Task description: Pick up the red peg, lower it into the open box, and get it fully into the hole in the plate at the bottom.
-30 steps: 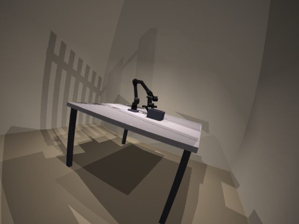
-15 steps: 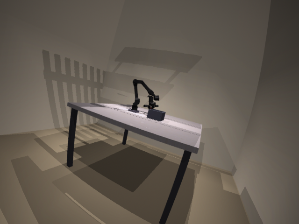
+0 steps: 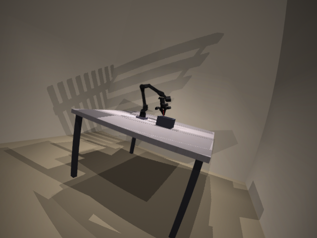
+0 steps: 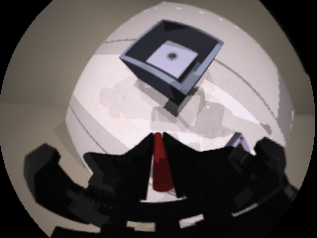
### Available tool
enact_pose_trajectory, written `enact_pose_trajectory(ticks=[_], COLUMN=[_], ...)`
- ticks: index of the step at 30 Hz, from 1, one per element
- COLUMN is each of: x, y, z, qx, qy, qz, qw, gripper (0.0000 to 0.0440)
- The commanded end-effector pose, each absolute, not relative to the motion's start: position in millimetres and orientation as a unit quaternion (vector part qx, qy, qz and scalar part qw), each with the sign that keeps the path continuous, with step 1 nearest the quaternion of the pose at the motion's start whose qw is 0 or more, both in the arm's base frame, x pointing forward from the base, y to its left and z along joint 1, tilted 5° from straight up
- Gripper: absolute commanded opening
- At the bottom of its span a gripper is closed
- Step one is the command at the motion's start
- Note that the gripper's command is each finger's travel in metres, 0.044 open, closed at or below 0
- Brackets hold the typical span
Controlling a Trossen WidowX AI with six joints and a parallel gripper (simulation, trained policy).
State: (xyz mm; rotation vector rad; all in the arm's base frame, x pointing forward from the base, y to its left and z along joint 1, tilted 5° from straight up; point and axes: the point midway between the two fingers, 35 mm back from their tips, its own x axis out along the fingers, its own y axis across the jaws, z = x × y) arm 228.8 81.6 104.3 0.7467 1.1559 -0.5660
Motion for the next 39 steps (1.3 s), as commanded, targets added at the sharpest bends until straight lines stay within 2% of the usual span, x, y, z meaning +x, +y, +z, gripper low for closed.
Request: enact_pose_trajectory(ticks=[1,17,39], x=[241.5,278.4,312.6], y=[67.6,8.8,-52.2], z=[120.8,130.8,107.0], qx=[0.336,0.342,0.367], qy=[0.508,0.470,0.455], qz=[-0.263,-0.313,-0.359], qw=[0.748,0.751,0.727], gripper=[0.0000,0.0000,0.0008])
